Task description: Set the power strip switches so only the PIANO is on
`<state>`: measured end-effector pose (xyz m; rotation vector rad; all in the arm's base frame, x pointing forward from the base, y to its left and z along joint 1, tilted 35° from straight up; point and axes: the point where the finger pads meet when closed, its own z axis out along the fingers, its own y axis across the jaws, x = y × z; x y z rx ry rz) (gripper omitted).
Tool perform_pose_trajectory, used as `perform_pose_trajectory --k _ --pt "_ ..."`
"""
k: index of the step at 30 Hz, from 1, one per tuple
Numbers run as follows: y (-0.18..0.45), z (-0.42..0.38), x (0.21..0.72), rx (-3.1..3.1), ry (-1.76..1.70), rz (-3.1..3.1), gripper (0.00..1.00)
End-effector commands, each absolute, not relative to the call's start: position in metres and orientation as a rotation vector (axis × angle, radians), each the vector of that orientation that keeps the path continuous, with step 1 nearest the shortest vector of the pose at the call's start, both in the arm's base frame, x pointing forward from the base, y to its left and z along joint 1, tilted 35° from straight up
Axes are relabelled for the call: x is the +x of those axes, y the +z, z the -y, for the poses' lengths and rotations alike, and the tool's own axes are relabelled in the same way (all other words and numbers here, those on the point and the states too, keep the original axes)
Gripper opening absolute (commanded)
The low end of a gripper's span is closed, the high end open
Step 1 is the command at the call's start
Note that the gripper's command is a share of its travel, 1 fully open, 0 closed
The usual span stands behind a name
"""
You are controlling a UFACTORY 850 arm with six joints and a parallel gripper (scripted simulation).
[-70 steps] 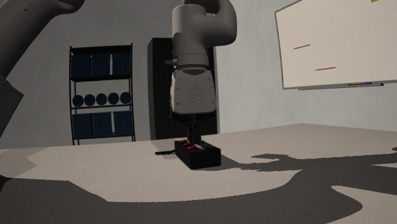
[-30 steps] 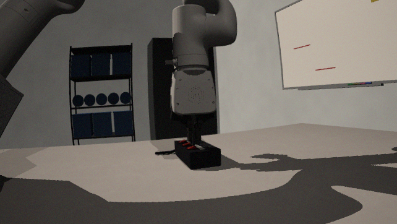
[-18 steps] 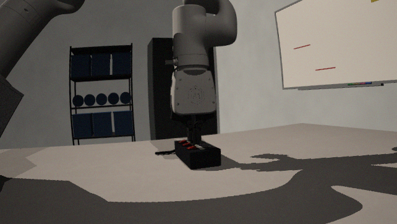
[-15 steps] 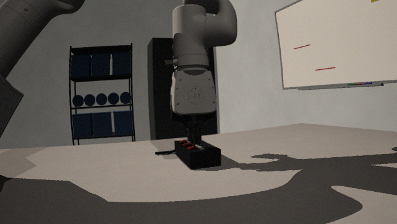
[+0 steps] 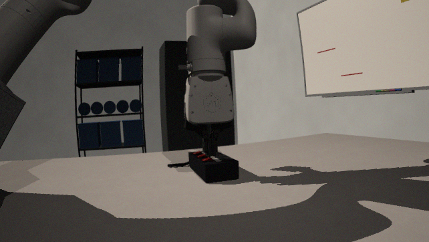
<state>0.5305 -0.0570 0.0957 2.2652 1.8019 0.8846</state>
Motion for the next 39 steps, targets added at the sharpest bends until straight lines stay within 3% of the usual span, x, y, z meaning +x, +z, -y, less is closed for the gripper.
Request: perform_pose_trajectory --k 1,39 --pt "0.0962 0.0573 0.5308 2.264 0.885 -1.801 0.00" --pt "0.0935 0.0564 0.5325 2.264 0.885 -1.801 0.00"
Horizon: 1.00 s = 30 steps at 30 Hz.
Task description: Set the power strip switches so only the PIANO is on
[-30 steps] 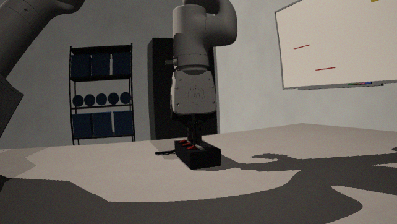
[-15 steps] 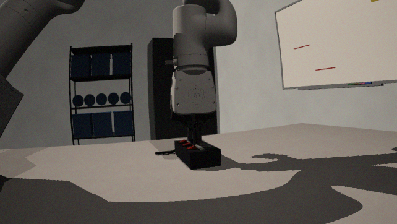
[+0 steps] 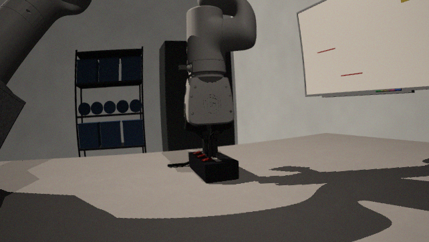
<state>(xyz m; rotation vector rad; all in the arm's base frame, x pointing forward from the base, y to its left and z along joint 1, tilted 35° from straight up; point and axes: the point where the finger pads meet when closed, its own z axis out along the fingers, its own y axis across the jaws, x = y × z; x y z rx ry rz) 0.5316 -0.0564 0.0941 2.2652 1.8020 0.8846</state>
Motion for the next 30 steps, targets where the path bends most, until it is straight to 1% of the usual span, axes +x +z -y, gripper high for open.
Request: perform_pose_trajectory --k 1,30 --pt "0.0931 0.0563 0.5327 2.264 0.885 -1.801 0.00" --pt "0.0883 0.0547 0.5357 2.264 0.885 -1.801 0.00"
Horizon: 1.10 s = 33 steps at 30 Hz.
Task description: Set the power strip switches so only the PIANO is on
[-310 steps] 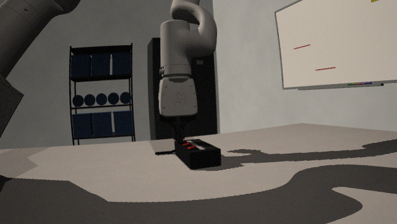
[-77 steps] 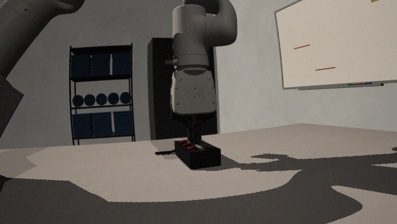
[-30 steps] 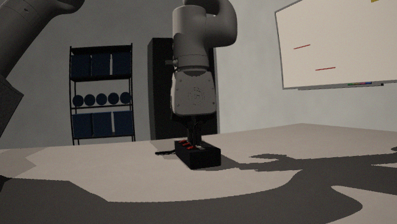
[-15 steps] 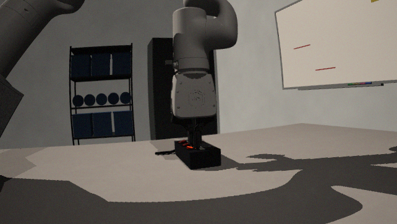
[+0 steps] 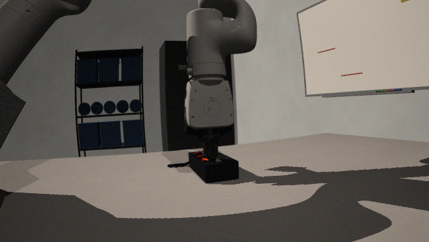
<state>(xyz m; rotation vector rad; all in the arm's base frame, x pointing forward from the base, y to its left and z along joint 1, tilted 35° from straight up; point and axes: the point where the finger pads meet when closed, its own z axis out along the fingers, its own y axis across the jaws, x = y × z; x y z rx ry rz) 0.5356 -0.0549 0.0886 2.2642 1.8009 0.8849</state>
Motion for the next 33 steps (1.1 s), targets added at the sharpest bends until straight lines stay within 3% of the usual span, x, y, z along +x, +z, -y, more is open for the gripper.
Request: perform_pose_trajectory --k 1,33 --pt "0.088 0.055 0.536 2.264 0.885 -1.801 0.00" --pt "0.121 0.065 0.516 2.264 0.885 -1.801 0.00"
